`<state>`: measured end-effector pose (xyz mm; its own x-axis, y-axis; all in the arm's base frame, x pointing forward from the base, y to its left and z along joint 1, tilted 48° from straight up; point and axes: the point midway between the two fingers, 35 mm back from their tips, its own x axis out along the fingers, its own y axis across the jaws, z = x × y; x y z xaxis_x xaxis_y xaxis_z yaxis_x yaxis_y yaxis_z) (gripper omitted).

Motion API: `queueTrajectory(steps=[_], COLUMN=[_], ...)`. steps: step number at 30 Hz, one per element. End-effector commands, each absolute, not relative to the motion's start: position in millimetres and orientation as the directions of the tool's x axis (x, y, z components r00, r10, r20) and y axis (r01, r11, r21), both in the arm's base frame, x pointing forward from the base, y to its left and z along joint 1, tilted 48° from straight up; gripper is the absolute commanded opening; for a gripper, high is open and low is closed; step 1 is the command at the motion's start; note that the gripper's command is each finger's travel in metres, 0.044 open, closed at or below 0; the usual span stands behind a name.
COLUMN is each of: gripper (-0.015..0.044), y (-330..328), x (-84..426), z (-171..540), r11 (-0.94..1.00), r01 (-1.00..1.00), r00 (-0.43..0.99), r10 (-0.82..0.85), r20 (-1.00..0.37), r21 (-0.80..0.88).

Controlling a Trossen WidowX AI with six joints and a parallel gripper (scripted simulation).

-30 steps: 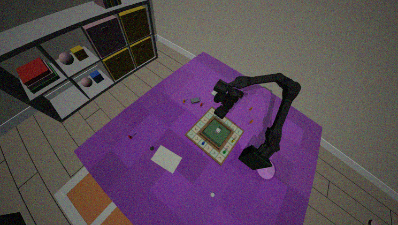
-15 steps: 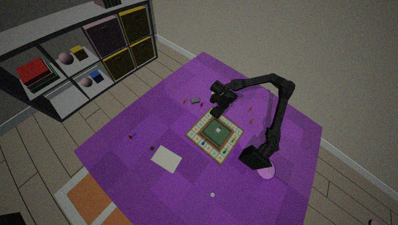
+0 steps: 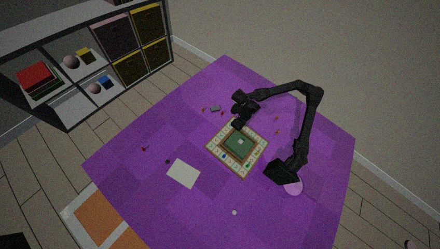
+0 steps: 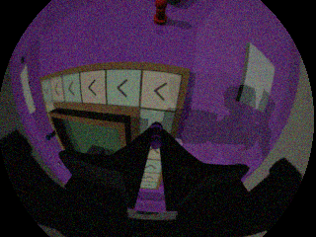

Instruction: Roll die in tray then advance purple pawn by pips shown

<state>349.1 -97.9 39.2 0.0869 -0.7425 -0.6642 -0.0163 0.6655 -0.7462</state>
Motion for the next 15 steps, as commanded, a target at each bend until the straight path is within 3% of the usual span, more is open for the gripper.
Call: queueTrajectory(steps=[1, 3, 15], gripper=[0.0, 0.0, 0.0315], y=[-103, -105, -82], x=[349, 349, 348], z=[34, 32, 52], r11=[0.663, 0.663, 0.666], r01=[-0.023, -0.023, -0.02], r00=[0.086, 0.086, 0.086], r10=[-0.744, -0.744, -0.742], r20=[-0.663, -0.662, -0.665], r21=[-0.748, -0.748, -0.745])
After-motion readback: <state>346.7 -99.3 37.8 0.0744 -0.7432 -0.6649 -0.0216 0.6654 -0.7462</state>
